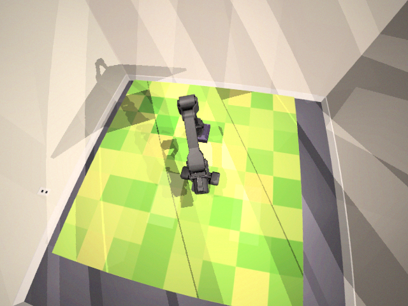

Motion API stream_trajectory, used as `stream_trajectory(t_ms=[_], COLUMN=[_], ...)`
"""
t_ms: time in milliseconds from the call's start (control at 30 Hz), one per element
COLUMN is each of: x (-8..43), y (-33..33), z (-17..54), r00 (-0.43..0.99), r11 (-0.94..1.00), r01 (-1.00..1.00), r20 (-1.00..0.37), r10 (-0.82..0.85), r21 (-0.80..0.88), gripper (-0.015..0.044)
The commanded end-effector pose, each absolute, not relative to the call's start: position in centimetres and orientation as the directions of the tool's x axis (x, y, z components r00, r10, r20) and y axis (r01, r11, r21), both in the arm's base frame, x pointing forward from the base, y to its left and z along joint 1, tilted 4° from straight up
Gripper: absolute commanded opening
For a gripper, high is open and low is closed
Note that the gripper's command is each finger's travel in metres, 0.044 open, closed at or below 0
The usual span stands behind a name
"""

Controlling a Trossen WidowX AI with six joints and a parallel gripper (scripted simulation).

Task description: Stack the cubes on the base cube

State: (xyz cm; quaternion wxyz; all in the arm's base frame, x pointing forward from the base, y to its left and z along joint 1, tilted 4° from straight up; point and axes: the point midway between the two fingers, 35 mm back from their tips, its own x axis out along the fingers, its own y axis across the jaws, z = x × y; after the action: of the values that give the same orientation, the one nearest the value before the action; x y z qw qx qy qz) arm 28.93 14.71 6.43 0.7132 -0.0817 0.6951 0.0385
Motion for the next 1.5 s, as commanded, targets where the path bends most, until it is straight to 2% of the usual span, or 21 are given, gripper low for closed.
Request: stream_trajectory(t_ms=[0,900,1133,1367,1467], x=[29.0,28.9,28.8,28.6,26.7], y=[14.8,15.0,15.0,15.2,18.2], z=[7.2,11.1,11.9,12.0,11.9], r00=[0.036,0.036,0.035,0.033,0.031], r11=[0.984,0.984,0.984,0.983,0.984], r01=[-0.165,-0.165,-0.169,-0.171,-0.172], r20=[-0.998,-0.998,-0.998,-0.998,-0.998], r10=[-0.055,-0.055,-0.056,-0.056,-0.053], r21=[-0.061,-0.060,-0.061,-0.061,-0.057], gripper=[0.0205,0.0205,0.0389,0.0400,0.0400])
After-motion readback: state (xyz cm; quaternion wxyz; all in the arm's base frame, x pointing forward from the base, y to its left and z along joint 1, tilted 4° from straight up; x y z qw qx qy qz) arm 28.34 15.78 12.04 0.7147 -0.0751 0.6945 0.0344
